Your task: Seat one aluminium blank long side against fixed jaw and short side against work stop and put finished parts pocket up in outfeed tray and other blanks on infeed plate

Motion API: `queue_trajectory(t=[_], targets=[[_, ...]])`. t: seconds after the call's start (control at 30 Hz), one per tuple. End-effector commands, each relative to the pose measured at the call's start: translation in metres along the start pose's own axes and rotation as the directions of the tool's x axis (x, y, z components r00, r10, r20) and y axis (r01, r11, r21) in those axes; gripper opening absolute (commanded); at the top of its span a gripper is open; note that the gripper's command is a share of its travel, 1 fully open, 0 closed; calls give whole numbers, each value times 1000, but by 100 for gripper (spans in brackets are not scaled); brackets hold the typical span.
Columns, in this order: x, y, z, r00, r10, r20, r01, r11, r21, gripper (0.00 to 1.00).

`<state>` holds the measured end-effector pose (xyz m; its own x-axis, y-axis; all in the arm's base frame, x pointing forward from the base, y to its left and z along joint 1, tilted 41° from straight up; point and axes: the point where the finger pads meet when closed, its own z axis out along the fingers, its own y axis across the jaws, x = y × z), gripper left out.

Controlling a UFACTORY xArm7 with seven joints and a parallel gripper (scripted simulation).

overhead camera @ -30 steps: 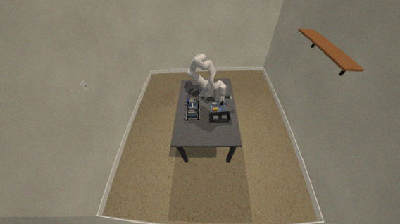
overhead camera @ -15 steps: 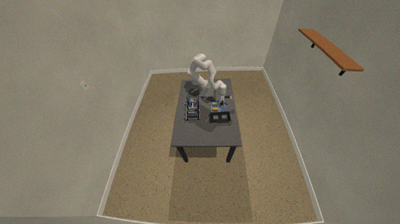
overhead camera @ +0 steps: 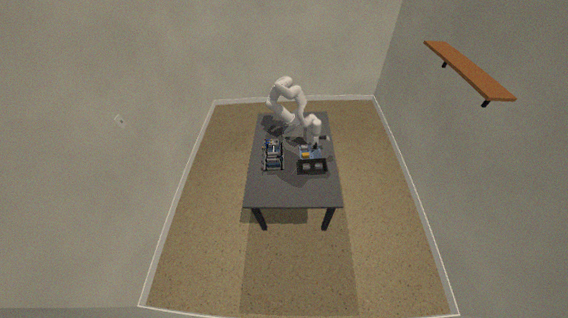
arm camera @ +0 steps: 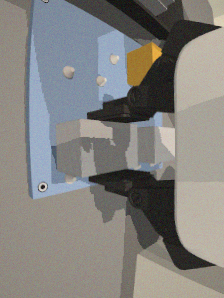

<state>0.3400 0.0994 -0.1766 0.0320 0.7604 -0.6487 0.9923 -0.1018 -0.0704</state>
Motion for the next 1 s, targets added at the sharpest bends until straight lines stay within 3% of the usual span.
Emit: queue_trajectory(t=[0.0, 0.5, 0.73, 0.97], targets=[[1, 1, -2, 1000, 0, -3, 0, 1000, -3, 0], [1, 1, -7, 1000, 0, -3, 0, 1000, -3, 0], [1, 1, -20, 1000, 0, -3, 0, 1000, -3, 0], [1, 1, -50, 1000, 0, -3, 0, 1000, -3, 0]])
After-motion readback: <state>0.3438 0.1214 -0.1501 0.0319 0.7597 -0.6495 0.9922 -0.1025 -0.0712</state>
